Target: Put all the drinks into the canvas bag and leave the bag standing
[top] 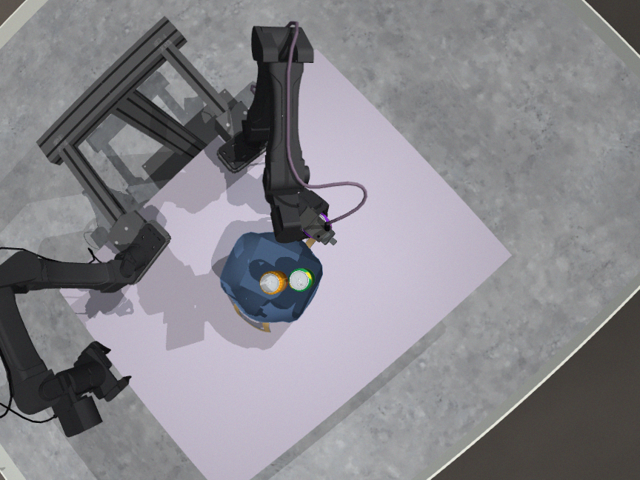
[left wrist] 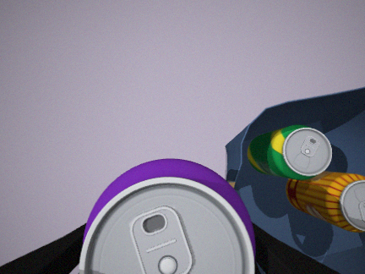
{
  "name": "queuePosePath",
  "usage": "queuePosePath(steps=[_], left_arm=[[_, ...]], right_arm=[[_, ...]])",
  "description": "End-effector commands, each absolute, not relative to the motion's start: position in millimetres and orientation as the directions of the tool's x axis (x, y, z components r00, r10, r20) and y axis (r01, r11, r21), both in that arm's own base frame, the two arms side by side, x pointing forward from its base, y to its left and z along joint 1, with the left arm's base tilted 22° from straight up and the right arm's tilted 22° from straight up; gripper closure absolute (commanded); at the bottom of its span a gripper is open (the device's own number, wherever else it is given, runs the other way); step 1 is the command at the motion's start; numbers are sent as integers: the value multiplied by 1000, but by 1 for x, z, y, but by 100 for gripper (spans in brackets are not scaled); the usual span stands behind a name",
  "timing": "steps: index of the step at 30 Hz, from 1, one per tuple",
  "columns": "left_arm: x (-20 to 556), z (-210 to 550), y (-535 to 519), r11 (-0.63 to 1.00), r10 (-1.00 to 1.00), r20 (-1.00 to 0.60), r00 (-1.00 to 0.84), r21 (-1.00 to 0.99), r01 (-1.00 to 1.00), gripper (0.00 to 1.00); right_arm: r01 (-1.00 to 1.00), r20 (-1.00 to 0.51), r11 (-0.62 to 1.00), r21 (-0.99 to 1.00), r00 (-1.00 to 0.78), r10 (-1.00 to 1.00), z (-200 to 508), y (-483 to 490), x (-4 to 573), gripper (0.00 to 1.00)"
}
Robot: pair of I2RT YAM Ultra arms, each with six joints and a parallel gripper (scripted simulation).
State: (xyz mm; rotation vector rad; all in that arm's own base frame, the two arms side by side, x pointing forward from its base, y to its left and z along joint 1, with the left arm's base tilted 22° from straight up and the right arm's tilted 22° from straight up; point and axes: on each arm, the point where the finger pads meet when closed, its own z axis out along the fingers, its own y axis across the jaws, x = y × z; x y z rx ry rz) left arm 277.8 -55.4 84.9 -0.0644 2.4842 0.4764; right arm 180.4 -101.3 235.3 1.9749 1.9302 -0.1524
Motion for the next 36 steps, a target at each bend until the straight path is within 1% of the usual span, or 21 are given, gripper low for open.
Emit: queuePosePath(steps=[1,5,15,16,22,25,36], left_arm=[[288,102,-71,935,20,-639,-769,285,-213,30],[290,102,-82,942,37,-646,-763,277,-189,30],[294,112,-78,945,13,-667,-745,251,-209,30],[286,98,-83,934,25,-635,-772,290,-208,30],[285,95,-103,944,40,-643,-765,276,-183,30],[281,91,-104,936,22,-640,-768,282,-209,30],[271,78,-136,938,22,-642,-766,278,-207,30]], right_arm=[[977,-352,18,214,60,934,240,-101,180,14],[977,-352,18,214,60,934,240,-101,180,14],[977,-352,18,214,60,934,240,-101,180,14],[977,-352,18,214,60,934,240,-101,180,14],[977,-352,18,214,60,934,240,-101,180,14],[977,-352,18,214,60,934,240,-101,180,14],[977,-352,18,214,60,934,240,-101,180,14]])
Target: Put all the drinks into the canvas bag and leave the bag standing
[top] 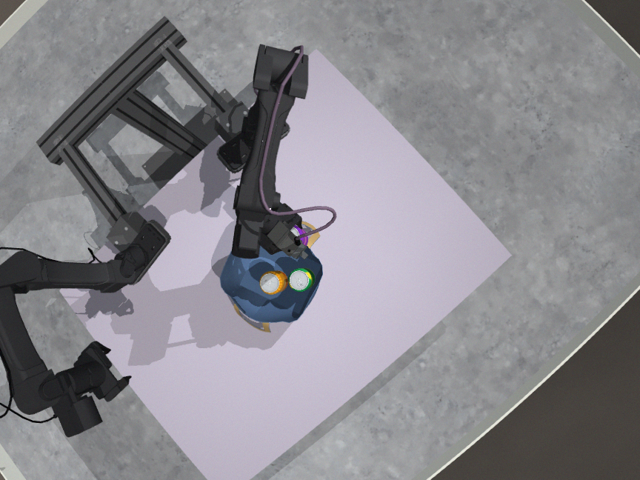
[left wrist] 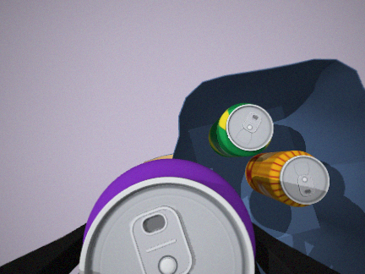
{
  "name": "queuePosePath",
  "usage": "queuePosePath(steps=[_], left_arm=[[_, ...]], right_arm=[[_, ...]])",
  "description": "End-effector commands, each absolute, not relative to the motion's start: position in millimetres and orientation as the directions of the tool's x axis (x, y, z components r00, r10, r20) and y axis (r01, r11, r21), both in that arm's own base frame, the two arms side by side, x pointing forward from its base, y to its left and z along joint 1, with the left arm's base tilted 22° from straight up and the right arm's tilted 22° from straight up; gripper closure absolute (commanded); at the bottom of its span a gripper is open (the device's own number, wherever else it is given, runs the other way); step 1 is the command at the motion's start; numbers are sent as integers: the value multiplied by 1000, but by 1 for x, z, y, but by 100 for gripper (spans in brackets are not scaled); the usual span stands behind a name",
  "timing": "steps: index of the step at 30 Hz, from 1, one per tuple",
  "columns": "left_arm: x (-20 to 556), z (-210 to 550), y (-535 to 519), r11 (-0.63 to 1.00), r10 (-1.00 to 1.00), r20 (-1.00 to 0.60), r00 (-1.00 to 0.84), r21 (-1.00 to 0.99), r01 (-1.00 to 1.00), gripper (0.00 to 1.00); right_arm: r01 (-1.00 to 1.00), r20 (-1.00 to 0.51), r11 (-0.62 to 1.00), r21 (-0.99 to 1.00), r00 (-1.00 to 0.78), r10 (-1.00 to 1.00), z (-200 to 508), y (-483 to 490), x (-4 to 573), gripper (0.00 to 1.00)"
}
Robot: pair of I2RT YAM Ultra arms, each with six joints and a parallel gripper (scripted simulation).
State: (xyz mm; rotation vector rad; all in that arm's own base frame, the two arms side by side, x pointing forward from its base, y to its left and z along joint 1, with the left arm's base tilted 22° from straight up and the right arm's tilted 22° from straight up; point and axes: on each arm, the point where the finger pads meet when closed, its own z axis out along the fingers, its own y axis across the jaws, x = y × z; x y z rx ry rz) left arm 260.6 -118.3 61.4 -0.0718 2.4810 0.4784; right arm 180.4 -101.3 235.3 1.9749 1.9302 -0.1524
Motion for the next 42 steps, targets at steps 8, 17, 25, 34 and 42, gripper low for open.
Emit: queuePosePath(steps=[8,17,25,34,42], left_arm=[[266,71,-153,939,23,-642,-766,277,-204,30],[265,76,-170,951,11,-658,-753,241,-196,30],[268,78,-171,954,10,-664,-748,230,-192,30],[259,67,-163,949,37,-648,-760,261,-177,30],[260,68,-162,949,31,-651,-759,257,-182,30]], right_arm=[[977,-352,18,214,60,934,240,-101,180,14],[977,-352,18,214,60,934,240,-101,180,14],[977,-352,18,214,60,934,240,-101,180,14],[977,-352,18,214,60,934,240,-101,180,14],[977,-352,18,214,60,934,240,-101,180,14]])
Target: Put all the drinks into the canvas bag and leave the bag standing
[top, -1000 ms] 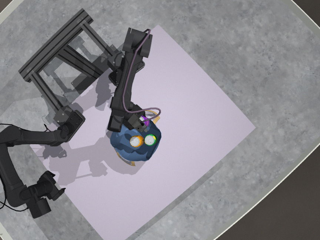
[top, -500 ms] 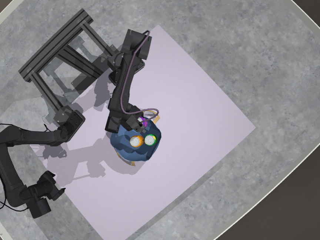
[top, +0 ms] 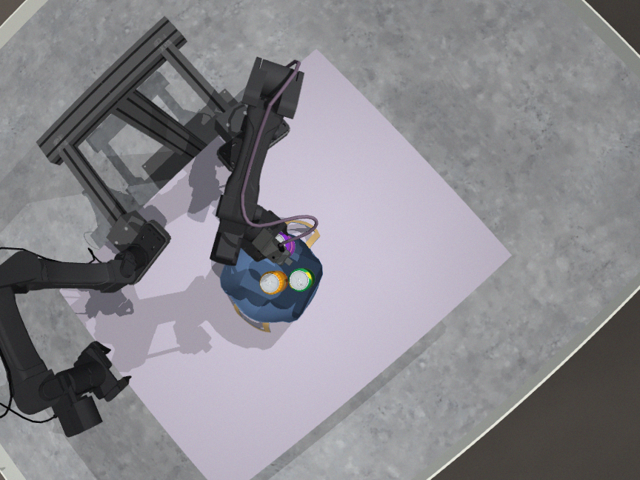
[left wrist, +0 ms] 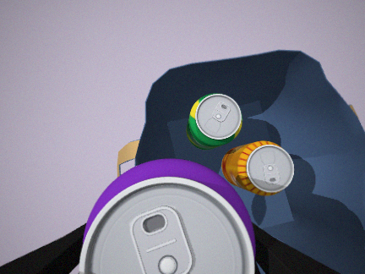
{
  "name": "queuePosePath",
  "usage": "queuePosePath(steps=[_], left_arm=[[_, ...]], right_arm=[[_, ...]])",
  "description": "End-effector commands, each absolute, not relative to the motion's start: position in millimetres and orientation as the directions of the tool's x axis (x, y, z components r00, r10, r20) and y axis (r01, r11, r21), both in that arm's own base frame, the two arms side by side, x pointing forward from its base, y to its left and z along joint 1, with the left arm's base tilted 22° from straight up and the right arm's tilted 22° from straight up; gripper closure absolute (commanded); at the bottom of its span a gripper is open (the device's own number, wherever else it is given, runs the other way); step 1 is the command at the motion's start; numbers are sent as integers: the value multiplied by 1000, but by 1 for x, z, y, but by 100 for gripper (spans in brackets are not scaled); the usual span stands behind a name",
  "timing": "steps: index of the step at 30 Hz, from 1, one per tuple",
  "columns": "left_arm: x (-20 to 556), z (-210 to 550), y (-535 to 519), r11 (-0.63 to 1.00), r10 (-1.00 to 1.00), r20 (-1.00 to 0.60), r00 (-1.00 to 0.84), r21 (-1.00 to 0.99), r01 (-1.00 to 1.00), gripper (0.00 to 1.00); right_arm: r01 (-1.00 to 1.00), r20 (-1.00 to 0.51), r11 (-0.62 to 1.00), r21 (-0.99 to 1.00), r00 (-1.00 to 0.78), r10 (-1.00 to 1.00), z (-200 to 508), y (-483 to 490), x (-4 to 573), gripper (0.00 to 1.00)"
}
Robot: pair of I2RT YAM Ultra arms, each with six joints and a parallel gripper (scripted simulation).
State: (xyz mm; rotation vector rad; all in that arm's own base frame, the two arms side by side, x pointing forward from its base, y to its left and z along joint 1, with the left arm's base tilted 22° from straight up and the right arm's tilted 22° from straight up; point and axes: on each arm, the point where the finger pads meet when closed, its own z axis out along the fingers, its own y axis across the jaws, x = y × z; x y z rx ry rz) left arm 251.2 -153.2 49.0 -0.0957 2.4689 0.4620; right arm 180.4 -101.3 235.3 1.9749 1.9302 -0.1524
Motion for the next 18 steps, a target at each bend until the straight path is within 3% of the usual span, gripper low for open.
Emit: queuePosePath(steps=[1,18], left_arm=[[262,71,-165,951,23,-656,-754,246,-185,30],[247,46,-207,941,27,-637,-770,275,-195,30]], right_arm=[[977,-352,18,214,60,934,240,-101,180,14],[977,-352,18,214,60,934,240,-101,180,14]])
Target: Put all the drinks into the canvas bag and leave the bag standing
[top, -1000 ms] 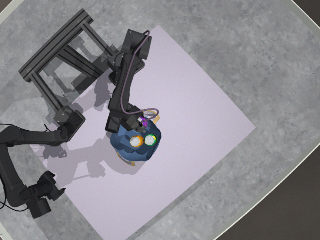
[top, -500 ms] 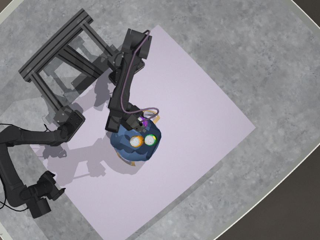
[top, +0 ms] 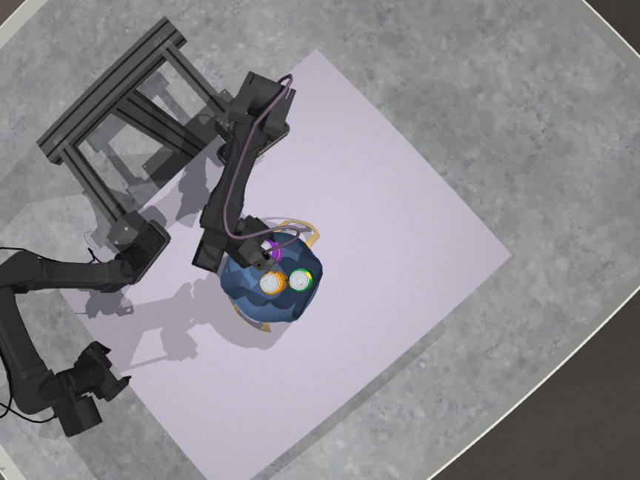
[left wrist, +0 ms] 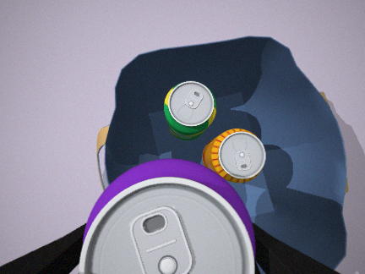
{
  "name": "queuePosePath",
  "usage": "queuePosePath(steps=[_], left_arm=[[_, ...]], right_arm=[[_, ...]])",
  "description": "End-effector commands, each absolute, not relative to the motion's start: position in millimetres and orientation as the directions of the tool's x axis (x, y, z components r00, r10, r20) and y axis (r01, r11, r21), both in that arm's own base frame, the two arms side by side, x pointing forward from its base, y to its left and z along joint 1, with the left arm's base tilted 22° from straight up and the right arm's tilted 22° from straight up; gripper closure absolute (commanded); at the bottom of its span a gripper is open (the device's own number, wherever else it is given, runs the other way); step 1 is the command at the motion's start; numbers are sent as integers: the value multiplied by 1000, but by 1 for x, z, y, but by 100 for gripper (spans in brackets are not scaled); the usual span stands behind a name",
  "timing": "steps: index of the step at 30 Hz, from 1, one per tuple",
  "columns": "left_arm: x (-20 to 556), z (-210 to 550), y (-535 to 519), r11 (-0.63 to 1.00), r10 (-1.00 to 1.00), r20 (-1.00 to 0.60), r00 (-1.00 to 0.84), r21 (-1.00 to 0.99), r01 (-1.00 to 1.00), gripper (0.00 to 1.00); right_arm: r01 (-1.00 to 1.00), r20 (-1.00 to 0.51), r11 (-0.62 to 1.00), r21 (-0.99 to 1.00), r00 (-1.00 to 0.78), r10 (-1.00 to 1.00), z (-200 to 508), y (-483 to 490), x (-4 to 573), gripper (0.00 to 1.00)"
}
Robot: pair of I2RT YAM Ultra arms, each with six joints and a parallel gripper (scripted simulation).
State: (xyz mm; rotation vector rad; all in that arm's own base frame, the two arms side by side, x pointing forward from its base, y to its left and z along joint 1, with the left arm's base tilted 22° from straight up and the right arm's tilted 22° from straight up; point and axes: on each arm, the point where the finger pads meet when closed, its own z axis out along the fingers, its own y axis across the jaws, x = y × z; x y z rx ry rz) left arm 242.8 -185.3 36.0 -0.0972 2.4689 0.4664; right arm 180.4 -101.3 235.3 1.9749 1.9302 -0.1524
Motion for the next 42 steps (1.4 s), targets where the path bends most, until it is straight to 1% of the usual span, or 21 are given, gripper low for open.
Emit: queuePosePath(steps=[1,20,23,30,34,37,40,42], left_arm=[[246,45,-209,941,29,-636,-771,277,-193,30],[228,24,-256,940,40,-625,-780,289,-183,30],[234,43,-258,954,14,-643,-766,237,-182,30],[233,44,-260,957,12,-646,-763,229,-178,30],[244,42,-260,960,-12,-653,-757,205,-192,30],[233,27,-248,952,35,-637,-770,255,-167,30],[236,5,-238,935,57,-616,-785,308,-175,30],[232,6,-240,939,64,-619,-783,302,-162,30]], right_arm=[[977,-352,18,214,60,934,240,-101,180,14],[977,-352,18,214,60,934,240,-101,180,14],[977,-352,18,214,60,934,240,-101,180,14],[977,-352,18,214,60,934,240,-101,180,14],[977,-352,18,214,60,934,240,-101,180,14],[977,-352,18,214,60,934,240,-101,180,14],[977,-352,18,214,60,934,240,-101,180,14],[977,-352,18,214,60,934,240,-101,180,14]])
